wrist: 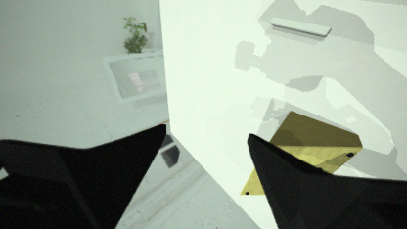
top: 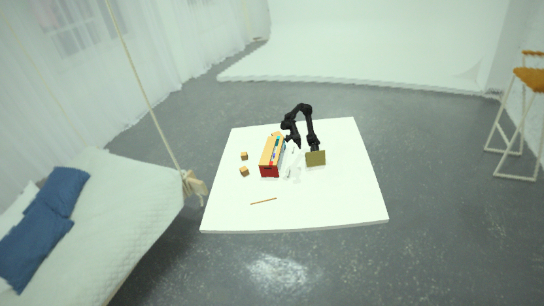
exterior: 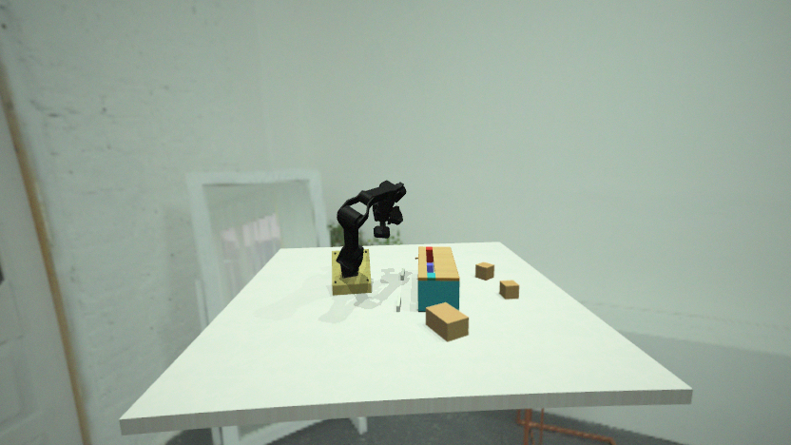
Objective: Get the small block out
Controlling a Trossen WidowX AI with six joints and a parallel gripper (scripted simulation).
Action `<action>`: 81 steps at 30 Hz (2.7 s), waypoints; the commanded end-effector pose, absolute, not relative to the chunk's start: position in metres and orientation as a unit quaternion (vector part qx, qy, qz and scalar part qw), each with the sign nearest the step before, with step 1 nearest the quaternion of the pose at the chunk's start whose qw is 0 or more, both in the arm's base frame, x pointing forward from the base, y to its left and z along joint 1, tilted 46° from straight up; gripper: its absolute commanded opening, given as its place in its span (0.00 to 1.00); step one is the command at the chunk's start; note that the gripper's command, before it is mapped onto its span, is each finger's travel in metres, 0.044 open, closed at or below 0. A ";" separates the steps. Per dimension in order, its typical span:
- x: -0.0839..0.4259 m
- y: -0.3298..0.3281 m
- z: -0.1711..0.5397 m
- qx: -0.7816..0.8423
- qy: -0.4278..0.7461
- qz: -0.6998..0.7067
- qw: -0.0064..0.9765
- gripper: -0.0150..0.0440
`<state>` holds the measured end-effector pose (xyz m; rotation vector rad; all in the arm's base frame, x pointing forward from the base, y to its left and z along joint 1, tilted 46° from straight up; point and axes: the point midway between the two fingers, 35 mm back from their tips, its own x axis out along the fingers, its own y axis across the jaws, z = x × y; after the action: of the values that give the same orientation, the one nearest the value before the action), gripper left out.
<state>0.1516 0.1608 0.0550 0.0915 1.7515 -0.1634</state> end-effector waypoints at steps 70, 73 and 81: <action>0.265 -0.050 0.080 0.461 0.270 -0.645 0.547 0.93; 0.264 -0.054 0.077 0.460 0.269 -0.645 0.547 0.93; 0.262 -0.063 0.071 0.460 0.268 -0.646 0.547 0.93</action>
<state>0.2641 -0.0587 0.0739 1.0961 0.6380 -1.5267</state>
